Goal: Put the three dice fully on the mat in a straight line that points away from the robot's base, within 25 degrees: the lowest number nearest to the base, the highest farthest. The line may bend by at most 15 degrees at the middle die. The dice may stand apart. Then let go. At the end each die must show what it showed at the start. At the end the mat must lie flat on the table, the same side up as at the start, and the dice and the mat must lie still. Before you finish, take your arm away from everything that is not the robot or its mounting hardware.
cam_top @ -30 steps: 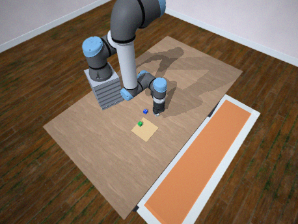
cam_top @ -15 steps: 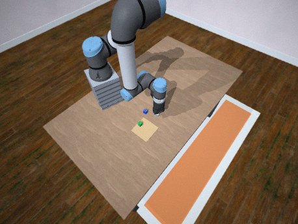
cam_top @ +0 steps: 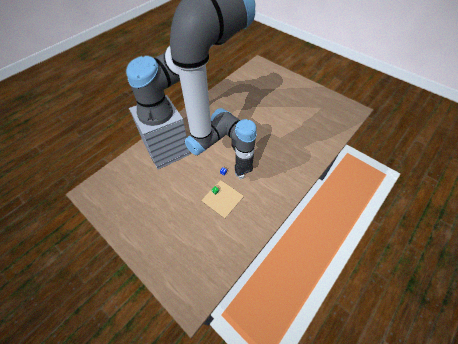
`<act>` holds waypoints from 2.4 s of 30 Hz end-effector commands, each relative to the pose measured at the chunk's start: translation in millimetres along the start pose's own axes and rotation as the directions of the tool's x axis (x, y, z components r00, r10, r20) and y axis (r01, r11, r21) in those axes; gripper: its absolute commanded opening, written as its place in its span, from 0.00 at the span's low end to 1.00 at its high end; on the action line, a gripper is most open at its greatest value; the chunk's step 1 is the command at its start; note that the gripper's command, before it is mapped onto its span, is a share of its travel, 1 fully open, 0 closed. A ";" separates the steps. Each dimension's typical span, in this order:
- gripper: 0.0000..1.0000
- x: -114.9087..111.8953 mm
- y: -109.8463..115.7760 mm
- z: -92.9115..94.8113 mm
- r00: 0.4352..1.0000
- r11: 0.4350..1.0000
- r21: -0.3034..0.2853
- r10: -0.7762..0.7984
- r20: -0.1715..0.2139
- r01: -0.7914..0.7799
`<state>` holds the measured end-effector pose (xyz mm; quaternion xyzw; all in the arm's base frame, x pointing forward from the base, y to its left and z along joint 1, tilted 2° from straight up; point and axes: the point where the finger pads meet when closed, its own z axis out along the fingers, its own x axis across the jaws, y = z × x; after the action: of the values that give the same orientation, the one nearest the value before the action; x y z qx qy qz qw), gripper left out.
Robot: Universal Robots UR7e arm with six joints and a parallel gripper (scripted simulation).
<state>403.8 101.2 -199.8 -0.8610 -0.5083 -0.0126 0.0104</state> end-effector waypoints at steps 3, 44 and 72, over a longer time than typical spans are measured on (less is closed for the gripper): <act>0.79 0.9 1.0 0.1 1.000 1.000 -0.003 -0.001 0.000 0.001; 0.79 1.2 1.8 31.5 1.000 1.000 -0.003 -0.001 -0.001 0.001; 0.79 0.9 0.9 31.1 1.000 1.000 -0.002 -0.001 0.000 0.001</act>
<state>404.3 102.1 -230.8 -0.8610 -0.5083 -0.0126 0.0103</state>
